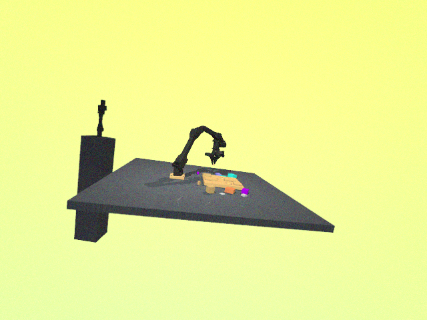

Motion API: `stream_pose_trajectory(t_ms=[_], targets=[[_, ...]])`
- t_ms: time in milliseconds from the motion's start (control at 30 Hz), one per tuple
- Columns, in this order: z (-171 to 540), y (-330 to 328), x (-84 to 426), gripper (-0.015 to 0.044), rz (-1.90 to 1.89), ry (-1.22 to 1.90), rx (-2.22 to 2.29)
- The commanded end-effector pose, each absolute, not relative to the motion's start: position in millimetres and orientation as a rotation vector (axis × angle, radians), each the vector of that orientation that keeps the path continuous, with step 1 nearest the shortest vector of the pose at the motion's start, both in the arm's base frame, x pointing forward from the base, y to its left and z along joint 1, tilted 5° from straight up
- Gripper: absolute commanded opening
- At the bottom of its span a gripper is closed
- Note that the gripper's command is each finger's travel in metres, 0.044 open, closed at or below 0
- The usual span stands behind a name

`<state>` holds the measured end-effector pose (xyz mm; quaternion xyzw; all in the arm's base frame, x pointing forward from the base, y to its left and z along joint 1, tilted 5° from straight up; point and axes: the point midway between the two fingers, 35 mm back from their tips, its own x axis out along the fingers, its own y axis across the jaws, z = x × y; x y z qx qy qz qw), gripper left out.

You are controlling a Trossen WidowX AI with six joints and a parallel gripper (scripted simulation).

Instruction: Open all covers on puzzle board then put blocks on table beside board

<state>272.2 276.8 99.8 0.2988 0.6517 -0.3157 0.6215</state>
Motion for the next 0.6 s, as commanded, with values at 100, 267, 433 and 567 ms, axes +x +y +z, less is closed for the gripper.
stream_pose_trajectory(t_ms=[100, 267, 433, 567], targets=[[86.8, 278.1, 271.9, 0.0080, -0.730, 1.500, 0.688], [78.5, 278.6, 272.0, 0.0080, -0.730, 1.500, 0.688], [70.3, 279.0, 272.0, 0.0080, -0.730, 1.500, 0.688], [63.7, 279.2, 271.8, 0.0080, -0.730, 1.500, 0.688]])
